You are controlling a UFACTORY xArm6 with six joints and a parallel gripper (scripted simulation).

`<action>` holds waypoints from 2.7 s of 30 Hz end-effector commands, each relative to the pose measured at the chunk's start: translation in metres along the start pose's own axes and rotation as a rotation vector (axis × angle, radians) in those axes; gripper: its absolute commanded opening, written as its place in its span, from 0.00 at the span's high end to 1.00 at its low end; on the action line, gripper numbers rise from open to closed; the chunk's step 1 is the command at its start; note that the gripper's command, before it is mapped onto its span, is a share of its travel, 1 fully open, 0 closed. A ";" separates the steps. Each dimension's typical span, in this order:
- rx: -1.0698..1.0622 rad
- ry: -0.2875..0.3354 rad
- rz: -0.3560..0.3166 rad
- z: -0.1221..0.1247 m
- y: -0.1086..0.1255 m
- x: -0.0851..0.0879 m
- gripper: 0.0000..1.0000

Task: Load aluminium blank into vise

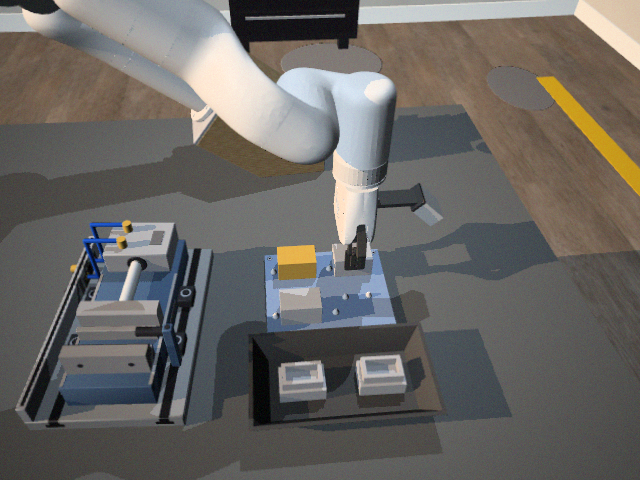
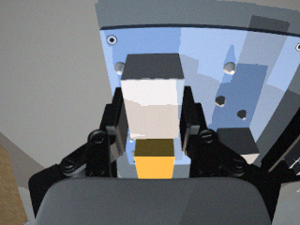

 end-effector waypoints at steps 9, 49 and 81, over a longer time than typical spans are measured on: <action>-0.001 0.002 0.002 0.001 -0.001 0.001 1.00; -0.001 0.002 0.002 0.001 -0.001 0.059 1.00; -0.003 0.000 0.020 0.035 0.032 0.128 1.00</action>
Point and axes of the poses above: the point where the finger pads meet when closed, its own x axis back along the fingers, its own z axis across the jaws, y = z × x, the point moved 1 cm from there along x, back along the fingers, and after that the axes turned 2 degrees about -x, right-handed, at the moved point
